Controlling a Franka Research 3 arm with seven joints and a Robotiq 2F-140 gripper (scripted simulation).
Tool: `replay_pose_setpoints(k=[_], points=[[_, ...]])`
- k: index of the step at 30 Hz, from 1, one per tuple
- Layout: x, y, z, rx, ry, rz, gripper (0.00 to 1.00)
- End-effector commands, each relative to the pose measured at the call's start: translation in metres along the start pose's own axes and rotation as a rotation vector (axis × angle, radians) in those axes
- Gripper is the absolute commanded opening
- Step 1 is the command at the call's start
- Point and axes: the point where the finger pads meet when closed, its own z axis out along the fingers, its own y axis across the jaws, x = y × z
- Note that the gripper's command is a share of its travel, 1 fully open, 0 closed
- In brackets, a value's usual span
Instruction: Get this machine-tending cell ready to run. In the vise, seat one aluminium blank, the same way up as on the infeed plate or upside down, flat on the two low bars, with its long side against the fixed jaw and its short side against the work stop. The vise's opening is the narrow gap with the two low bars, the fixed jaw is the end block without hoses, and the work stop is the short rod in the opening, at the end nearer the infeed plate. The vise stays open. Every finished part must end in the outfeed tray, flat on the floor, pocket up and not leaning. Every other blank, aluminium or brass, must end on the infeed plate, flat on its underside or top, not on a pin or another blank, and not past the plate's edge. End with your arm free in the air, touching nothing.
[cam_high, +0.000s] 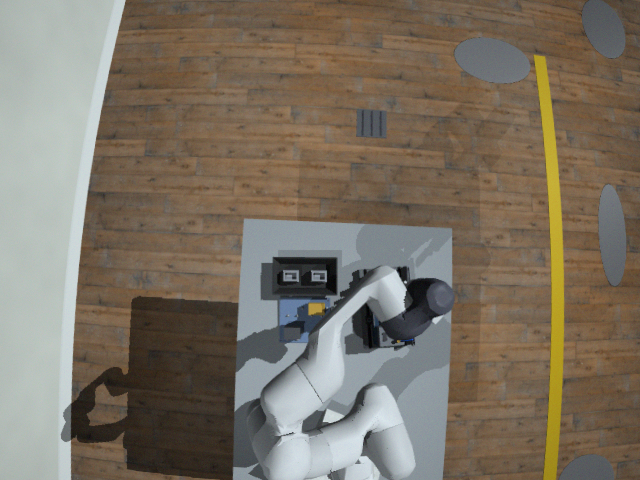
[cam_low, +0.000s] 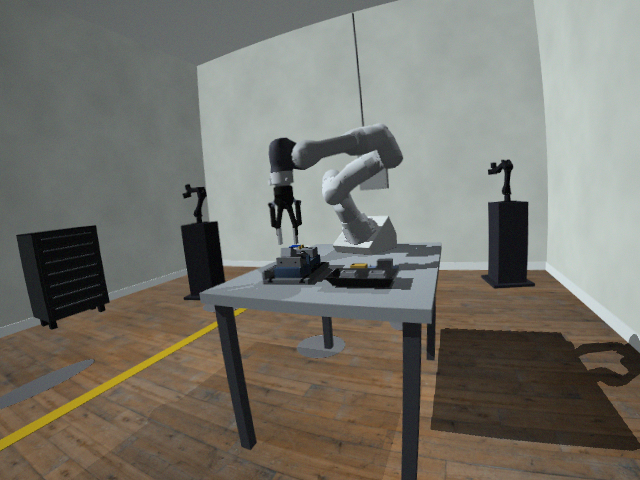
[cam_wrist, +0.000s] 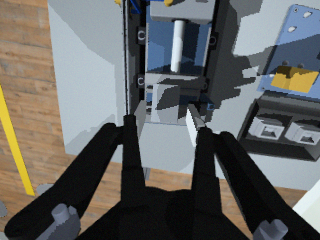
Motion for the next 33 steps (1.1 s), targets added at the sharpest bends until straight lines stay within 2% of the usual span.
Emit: replay_pose_setpoints(k=[1, 12, 33], points=[[-0.0015, -0.0020, 0.0039, 0.003, -0.007, -0.003, 0.40], [-0.0016, -0.0019, 0.0106, 0.003, -0.007, -0.003, 0.40], [-0.0016, -0.0019, 0.0111, 0.003, -0.007, -0.003, 0.40]])
